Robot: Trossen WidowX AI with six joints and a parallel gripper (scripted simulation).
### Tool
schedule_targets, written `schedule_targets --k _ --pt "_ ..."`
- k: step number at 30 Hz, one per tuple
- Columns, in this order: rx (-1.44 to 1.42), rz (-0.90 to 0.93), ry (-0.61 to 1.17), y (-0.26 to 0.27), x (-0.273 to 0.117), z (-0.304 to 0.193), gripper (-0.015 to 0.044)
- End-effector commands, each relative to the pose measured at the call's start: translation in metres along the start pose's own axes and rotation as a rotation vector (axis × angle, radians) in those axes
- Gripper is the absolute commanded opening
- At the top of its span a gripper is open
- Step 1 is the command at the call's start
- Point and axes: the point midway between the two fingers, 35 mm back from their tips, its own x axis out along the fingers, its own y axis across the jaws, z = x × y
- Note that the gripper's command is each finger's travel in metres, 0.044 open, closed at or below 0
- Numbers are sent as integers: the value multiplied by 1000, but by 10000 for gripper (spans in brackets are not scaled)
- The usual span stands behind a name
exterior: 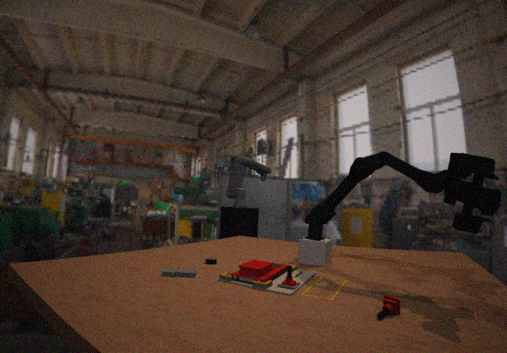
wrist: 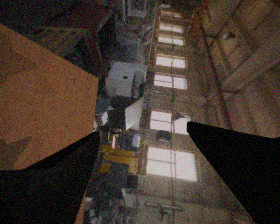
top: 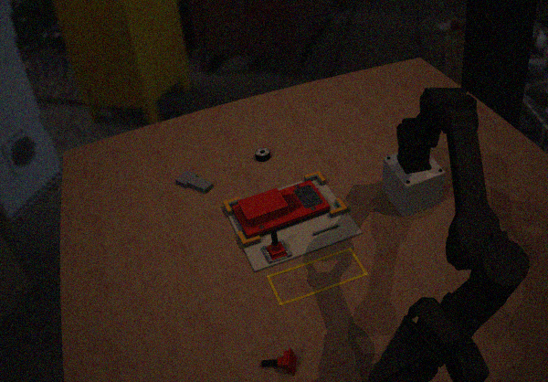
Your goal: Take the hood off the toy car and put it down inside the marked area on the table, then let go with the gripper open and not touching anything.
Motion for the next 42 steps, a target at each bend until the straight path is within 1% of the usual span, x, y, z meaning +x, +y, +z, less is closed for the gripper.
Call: schedule_targets --k 1,6,10,15,19,22,26,32,36,39,40,42 --pt "24 83 40 18 37 -47 440" --pt "87 213 107 46 77 -121 440" --pt "160 326 173 71 97 -184 440" --pt "280 472 272 104 105 -264 440" --pt "409 594 368 132 97 -327 440" --pt "523 684 450 153 84 -371 440" --pt "694 797 571 179 57 -425 440" --pt "1007 956 794 215 -9 -495 440" --pt "1244 1041 956 232 -61 -526 440" --pt "1476 1101 1108 242 -103 -546 440" --pt "1519 1110 1136 243 -111 -548 440" --pt "1534 1113 1146 243 -113 -549 440"
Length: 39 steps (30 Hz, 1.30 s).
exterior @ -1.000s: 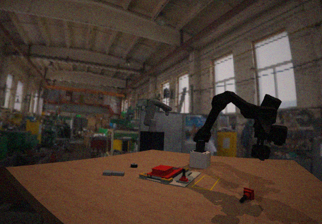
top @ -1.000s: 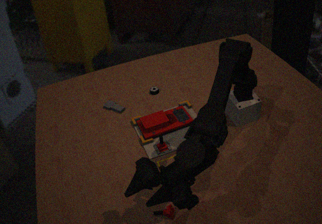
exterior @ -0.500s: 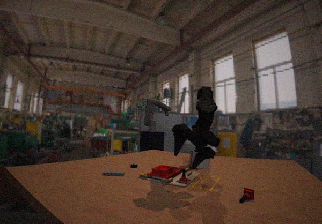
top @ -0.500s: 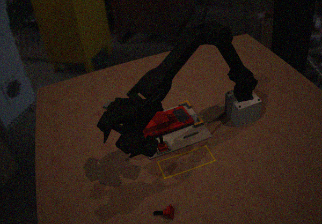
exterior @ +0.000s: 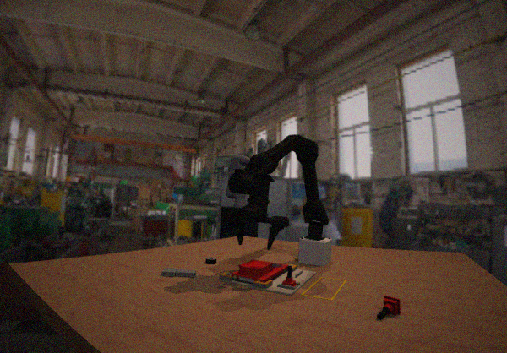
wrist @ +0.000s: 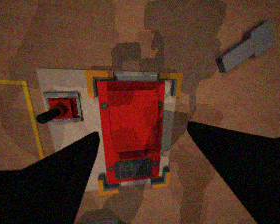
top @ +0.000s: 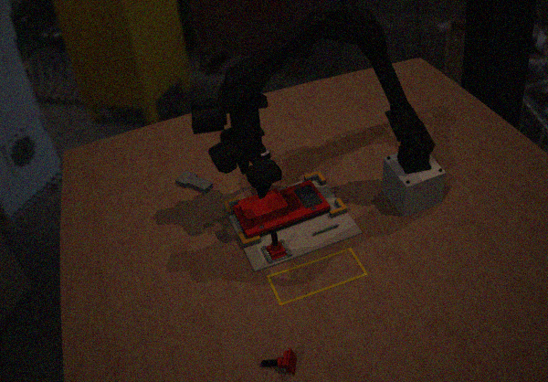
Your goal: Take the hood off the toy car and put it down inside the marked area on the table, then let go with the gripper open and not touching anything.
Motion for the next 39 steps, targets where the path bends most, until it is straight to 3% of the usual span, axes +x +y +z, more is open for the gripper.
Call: schedule_targets --k 1,39 --pt "70 49 25 1 -2 -13 440" --pt "70 49 25 3 30 -12 440"
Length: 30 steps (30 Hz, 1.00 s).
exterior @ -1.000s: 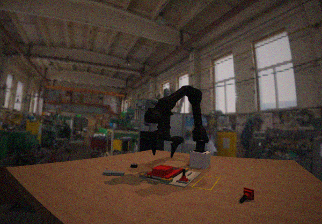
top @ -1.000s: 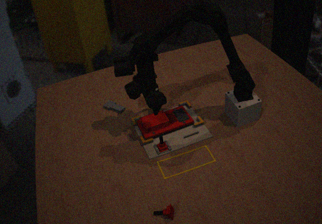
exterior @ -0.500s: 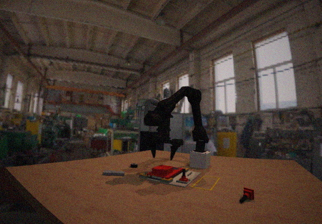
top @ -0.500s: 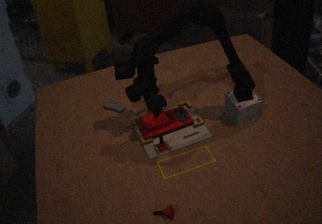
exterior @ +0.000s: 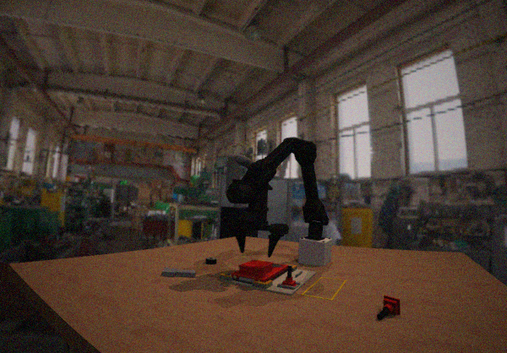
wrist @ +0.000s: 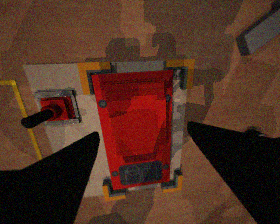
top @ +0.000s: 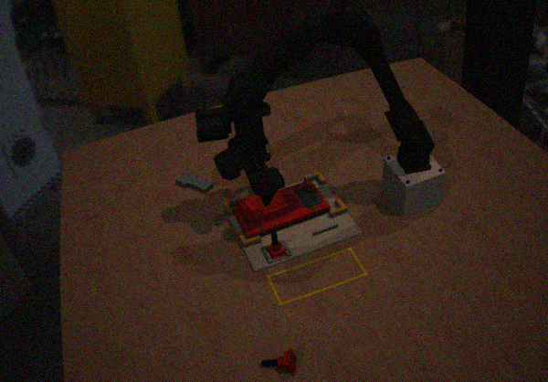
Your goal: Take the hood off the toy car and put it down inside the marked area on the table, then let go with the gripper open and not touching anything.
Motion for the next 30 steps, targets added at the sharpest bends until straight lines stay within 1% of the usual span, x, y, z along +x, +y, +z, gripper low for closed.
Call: schedule_targets --k 1,30 --pt "4 5 4 1 5 -2 440" --pt "4 5 5 3 27 -3 440"
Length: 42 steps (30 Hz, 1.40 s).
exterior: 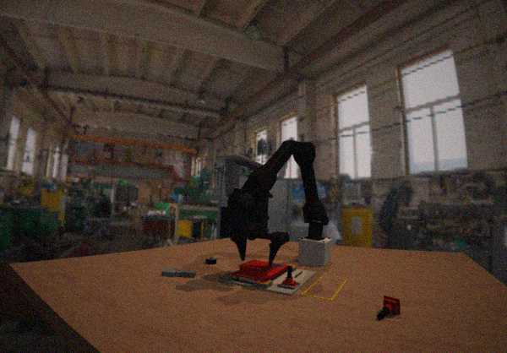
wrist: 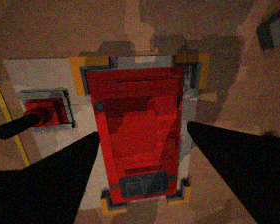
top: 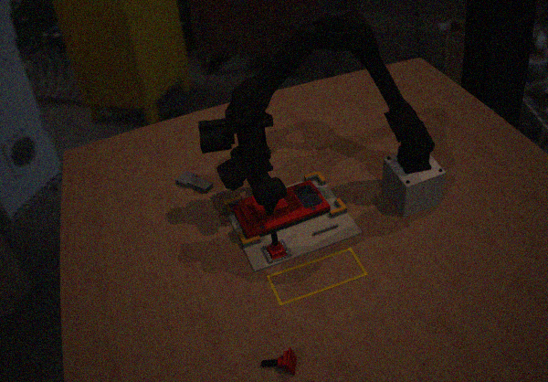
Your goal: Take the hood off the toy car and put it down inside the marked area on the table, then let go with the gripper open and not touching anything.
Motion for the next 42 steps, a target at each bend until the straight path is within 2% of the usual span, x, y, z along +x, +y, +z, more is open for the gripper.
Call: schedule_targets --k 1,35,38,42 --pt "3 4 1 1 2 -1 440" --pt "3 4 1 1 19 -1 440" --pt "0 0 1 0 17 0 361" --pt "0 0 1 0 17 0 335"
